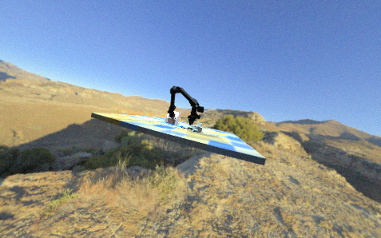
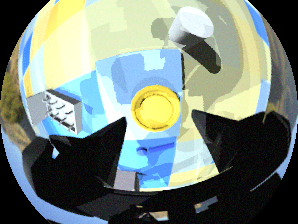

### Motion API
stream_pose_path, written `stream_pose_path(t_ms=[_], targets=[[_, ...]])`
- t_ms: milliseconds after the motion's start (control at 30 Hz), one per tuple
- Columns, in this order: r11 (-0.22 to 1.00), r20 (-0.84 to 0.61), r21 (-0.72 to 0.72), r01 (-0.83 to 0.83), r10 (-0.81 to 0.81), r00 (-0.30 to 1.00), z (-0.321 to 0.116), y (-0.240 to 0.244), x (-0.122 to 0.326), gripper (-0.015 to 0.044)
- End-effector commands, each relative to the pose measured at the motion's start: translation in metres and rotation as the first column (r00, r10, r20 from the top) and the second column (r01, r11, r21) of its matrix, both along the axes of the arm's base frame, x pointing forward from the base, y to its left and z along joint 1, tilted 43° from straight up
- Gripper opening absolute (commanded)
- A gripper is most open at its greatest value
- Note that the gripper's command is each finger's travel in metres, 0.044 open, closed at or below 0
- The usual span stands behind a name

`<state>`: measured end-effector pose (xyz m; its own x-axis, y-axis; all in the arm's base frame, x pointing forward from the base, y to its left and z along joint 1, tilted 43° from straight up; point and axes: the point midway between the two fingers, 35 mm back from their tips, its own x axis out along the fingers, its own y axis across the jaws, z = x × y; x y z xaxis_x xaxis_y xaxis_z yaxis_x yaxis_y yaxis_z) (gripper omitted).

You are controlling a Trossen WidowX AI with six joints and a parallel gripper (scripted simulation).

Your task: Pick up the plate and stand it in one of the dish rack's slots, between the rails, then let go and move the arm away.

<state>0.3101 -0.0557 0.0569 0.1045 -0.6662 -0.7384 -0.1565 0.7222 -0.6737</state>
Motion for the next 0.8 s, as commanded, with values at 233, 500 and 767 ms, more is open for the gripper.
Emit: stream_pose_path(t_ms=[233, 500, 767], targets=[[1.0, -0.012, -0.008, -0.003, 0.003, 1.0, -0.016, -0.012, 0.0, 0.04], [1.0, -0.012, -0.01, -0.003, 0.003, 1.0, -0.025, -0.02, 0.001, 0.04], [1.0, -0.012, -0.01, -0.003, 0.003, 1.0, -0.027, -0.021, 0.001, 0.0399]])
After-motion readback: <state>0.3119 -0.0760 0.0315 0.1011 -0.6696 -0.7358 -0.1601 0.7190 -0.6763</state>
